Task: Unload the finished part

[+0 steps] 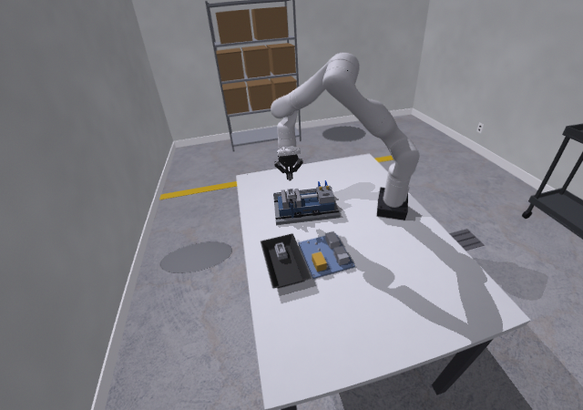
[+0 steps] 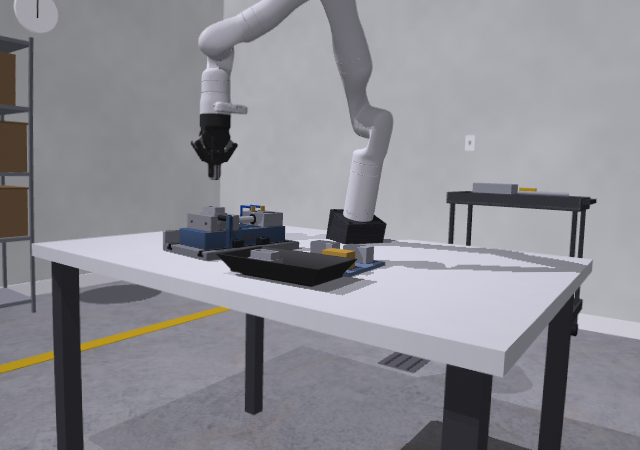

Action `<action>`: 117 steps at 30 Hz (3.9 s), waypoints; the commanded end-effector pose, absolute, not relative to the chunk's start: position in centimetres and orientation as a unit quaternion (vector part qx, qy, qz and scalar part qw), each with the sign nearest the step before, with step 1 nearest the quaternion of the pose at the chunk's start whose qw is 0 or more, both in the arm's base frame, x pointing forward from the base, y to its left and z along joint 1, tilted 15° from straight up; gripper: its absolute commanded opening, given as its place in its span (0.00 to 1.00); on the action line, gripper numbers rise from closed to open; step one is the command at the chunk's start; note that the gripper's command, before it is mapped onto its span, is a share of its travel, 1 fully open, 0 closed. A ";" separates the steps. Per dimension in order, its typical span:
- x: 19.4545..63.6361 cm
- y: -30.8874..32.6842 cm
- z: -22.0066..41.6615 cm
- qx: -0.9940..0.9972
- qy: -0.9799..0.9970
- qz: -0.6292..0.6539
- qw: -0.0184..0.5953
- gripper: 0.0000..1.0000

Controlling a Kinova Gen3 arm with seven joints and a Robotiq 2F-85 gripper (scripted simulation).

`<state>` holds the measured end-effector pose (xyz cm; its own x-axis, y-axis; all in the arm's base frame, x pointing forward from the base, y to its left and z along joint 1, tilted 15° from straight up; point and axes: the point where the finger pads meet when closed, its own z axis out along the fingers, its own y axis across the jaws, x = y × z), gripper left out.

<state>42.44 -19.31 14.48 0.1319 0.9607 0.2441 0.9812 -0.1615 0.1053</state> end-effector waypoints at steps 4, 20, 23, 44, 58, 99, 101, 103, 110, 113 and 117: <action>42.5 -19.4 14.6 -0.751 -0.646 -0.128 0.039 0.67; 42.5 -19.4 14.6 -0.751 -0.646 -0.128 0.039 0.67; 42.5 -19.4 14.6 -0.751 -0.646 -0.128 0.039 0.67; 42.5 -19.3 14.4 -0.751 -0.646 -0.128 0.039 0.67; 42.7 -19.0 13.1 -0.751 -0.646 -0.128 0.039 0.67; 43.3 -18.0 8.5 -0.751 -0.646 -0.128 0.039 0.67; 43.3 -18.0 8.5 -0.751 -0.646 -0.128 0.039 0.67; 43.3 -18.0 8.5 -0.751 -0.646 -0.128 0.039 0.67; 43.3 -18.0 8.5 -0.751 -0.646 -0.128 0.039 0.67; 43.3 -18.0 8.5 -0.751 -0.646 -0.128 0.039 0.67; 43.3 -18.0 8.5 -0.751 -0.646 -0.128 0.039 0.67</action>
